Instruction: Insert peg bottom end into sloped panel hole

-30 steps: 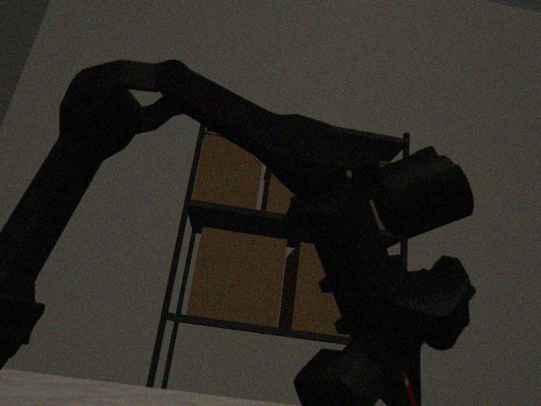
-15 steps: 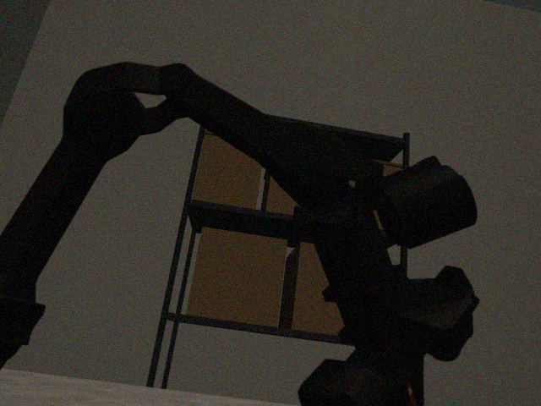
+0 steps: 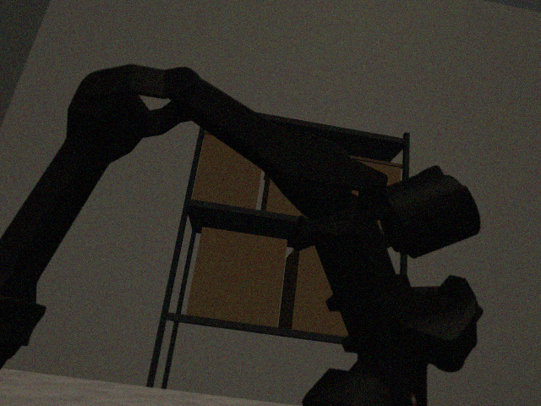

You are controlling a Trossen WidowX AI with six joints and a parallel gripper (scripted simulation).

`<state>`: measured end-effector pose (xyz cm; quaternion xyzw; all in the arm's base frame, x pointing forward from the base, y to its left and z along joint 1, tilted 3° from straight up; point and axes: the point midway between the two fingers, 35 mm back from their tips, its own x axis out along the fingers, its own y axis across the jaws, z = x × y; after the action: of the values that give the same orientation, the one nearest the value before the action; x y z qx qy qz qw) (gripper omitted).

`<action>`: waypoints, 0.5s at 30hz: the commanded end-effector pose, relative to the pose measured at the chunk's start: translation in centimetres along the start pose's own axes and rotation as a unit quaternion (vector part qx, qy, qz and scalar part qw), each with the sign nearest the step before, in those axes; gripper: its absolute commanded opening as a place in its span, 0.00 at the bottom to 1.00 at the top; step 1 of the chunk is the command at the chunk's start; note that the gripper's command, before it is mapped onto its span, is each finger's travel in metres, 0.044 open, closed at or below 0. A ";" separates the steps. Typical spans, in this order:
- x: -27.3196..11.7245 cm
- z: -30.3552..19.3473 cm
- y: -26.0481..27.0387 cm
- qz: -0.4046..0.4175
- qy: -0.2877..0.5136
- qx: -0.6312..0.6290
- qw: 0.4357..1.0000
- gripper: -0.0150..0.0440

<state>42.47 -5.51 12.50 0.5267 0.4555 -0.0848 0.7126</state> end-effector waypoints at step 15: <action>1.0 0.1 -0.1 -0.002 -0.001 0.002 1.000 0.25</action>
<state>42.95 -5.21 11.83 0.5269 0.4557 -0.0847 0.7125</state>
